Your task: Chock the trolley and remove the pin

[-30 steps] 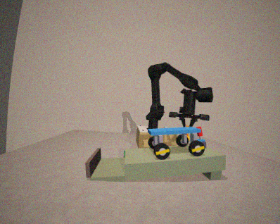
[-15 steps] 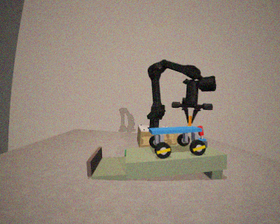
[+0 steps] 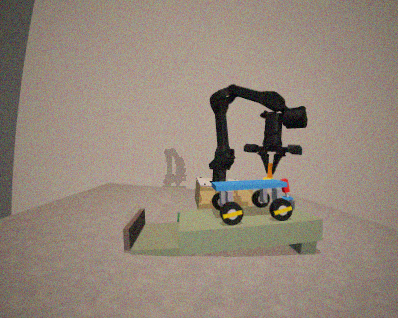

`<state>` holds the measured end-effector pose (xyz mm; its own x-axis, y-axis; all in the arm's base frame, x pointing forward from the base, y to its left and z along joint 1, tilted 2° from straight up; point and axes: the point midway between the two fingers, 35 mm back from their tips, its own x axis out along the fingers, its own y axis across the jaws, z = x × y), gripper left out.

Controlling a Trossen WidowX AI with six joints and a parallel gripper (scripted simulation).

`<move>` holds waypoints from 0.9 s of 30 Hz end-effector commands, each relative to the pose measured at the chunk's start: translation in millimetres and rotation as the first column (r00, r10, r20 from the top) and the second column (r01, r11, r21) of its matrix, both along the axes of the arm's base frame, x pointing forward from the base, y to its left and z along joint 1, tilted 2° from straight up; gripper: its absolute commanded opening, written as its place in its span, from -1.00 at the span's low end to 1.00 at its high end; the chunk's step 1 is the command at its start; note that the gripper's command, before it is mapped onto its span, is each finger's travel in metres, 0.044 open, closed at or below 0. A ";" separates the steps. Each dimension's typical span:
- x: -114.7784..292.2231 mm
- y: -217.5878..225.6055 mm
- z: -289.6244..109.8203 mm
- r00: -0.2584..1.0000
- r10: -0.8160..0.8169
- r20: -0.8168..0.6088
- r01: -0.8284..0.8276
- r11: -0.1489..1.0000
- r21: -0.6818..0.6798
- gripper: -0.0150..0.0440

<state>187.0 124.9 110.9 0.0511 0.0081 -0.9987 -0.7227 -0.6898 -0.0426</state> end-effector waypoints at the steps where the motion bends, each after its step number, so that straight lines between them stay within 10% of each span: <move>1: 0.1 -0.8 0.9 0.993 -0.115 0.002 0.115 0.993 0.004 -0.49; 27: 0.1 -0.9 1.0 0.548 -0.836 -0.027 0.836 0.547 0.039 -0.49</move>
